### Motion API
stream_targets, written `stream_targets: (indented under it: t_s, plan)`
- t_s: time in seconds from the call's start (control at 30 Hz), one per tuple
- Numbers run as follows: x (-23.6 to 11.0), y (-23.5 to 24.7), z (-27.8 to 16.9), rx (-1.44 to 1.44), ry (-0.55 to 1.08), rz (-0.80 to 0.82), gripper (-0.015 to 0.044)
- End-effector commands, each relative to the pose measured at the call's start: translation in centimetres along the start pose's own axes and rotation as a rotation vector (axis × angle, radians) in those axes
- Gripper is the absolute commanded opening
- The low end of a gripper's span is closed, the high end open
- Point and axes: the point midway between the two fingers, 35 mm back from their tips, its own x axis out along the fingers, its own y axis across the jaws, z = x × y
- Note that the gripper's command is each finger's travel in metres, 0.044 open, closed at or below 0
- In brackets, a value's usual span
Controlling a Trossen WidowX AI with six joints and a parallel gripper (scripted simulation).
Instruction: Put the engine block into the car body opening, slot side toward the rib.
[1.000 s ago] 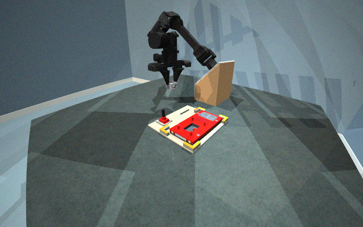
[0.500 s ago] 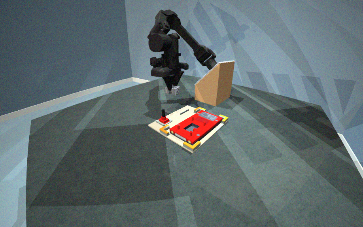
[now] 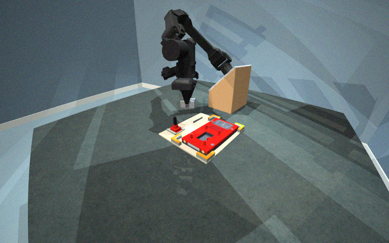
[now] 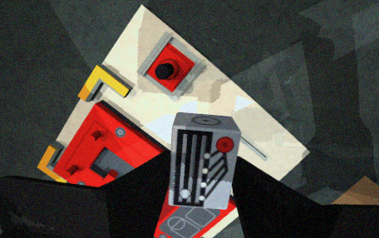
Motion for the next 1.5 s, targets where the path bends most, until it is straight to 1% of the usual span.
stream_targets:
  t_s: [0.0,1.07,1.23,1.43,1.47]
  plan:
    - [0.2,1.3,-0.5,-0.103,0.001,0.011,0.0]
    - [4.1,8.2,-6.6,-0.896,-0.006,0.01,0.0]
    - [4.4,9.0,-7.3,-0.956,-0.007,0.01,0.0]
    - [4.4,9.0,-7.3,-0.986,-0.007,0.01,0.0157]
    - [4.4,9.0,-7.3,-0.983,-0.007,0.01,0.0159]
